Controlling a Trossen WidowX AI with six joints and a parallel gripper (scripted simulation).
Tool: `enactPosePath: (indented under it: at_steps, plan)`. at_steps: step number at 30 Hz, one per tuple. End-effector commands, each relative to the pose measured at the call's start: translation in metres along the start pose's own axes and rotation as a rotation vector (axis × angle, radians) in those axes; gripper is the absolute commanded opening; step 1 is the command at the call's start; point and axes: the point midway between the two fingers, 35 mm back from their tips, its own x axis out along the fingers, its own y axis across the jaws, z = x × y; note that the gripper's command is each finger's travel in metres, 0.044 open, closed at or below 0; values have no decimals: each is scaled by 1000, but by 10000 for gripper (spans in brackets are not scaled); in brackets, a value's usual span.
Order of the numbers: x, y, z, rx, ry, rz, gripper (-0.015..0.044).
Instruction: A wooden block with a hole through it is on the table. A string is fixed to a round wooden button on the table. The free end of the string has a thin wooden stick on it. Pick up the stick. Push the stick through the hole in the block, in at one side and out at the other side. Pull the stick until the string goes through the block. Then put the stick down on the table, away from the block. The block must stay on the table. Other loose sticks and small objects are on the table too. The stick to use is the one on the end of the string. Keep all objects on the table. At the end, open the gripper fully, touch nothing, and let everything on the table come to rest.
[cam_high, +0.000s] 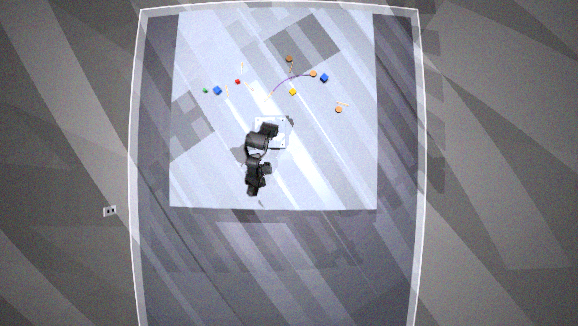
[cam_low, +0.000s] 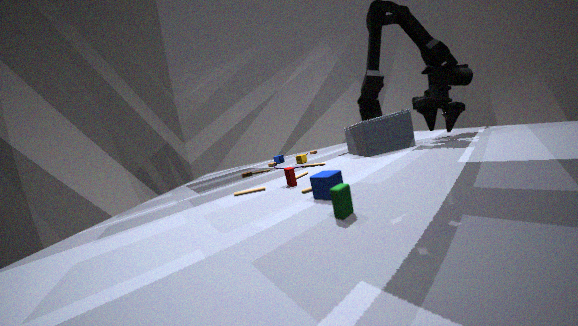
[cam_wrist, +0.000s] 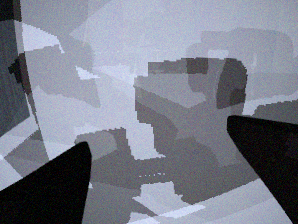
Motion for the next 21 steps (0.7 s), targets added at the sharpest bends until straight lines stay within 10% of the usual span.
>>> enactPosePath:
  at_steps: [1,7,21]
  plan:
    - [-2,0,0,0,0,0,426]
    - [-70,15,-4,0,0,-1,440]
    - [-64,52,-62,368,-74,-43,440]
